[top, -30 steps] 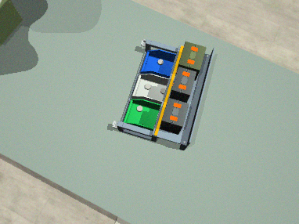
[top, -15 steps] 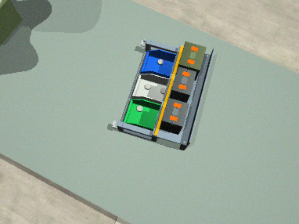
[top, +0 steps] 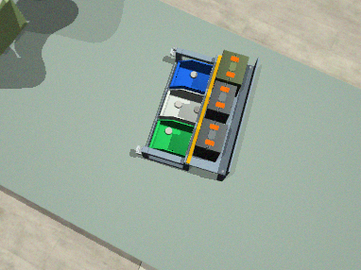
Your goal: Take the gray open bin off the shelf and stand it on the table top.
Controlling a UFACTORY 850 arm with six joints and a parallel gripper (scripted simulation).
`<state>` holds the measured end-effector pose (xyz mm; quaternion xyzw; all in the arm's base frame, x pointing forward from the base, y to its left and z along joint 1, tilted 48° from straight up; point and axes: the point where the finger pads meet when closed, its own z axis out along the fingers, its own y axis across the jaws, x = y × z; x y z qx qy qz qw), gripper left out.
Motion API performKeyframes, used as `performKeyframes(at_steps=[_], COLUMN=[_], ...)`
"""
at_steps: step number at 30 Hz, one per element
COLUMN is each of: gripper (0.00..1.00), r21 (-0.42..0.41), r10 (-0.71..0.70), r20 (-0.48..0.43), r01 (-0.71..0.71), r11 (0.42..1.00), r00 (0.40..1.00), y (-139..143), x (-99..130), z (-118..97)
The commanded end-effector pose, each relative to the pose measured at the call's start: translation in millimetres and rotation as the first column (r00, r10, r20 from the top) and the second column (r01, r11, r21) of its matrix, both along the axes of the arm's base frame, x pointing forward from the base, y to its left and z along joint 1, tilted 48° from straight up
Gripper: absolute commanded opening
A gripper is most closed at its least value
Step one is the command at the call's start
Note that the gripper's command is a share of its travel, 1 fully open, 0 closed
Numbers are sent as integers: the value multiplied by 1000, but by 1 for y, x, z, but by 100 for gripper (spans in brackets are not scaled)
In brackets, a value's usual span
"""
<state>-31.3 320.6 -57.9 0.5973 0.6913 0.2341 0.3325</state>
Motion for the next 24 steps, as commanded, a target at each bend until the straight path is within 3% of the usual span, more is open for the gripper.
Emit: performKeyframes(at_steps=[1, 7, 12, 24], gripper=[100, 100, 100, 100], r21=[0, 0, 0, 0], r10=[-1, -1, -198, -198], r20=[-1, -1, -1, -1], r01=[1, 1, 198, 198], r11=[1000, 1000, 980, 980], r00=[1000, 1000, 980, 980], y=[1, 1, 1, 1], x=[0, 0, 55, 55], z=[0, 0, 0, 0])
